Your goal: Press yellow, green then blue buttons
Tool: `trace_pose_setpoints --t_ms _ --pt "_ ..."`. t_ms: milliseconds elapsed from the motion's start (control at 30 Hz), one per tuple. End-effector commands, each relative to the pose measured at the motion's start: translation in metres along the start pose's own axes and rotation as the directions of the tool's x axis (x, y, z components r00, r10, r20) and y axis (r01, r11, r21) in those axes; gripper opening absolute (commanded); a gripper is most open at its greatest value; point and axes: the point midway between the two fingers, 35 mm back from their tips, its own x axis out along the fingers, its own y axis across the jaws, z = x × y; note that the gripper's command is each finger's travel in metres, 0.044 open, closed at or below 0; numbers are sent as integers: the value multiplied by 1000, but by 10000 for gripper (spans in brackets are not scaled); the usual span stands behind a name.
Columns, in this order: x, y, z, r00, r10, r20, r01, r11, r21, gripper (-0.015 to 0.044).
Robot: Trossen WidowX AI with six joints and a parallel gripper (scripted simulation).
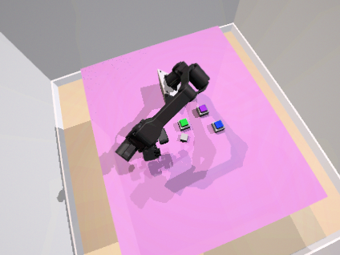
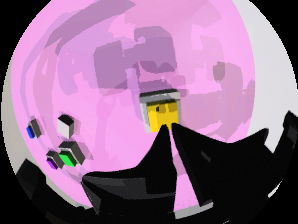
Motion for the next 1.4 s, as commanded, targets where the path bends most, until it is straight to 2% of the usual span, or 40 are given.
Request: trace_pose_setpoints --t_ms 0,500,1167,1300,1367 --pt "7 1 0 1000 3 1 -3 1000 5 20" --pt "30 1 0 1000 4 1 -4 1000 4 20" --pt "30 1 0 1000 4 1 -4 1000 4 20" --pt "0 1 0 1000 3 1 -3 1000 4 20" --pt "-3 1 0 1000 3 1 -3 1000 5 20"
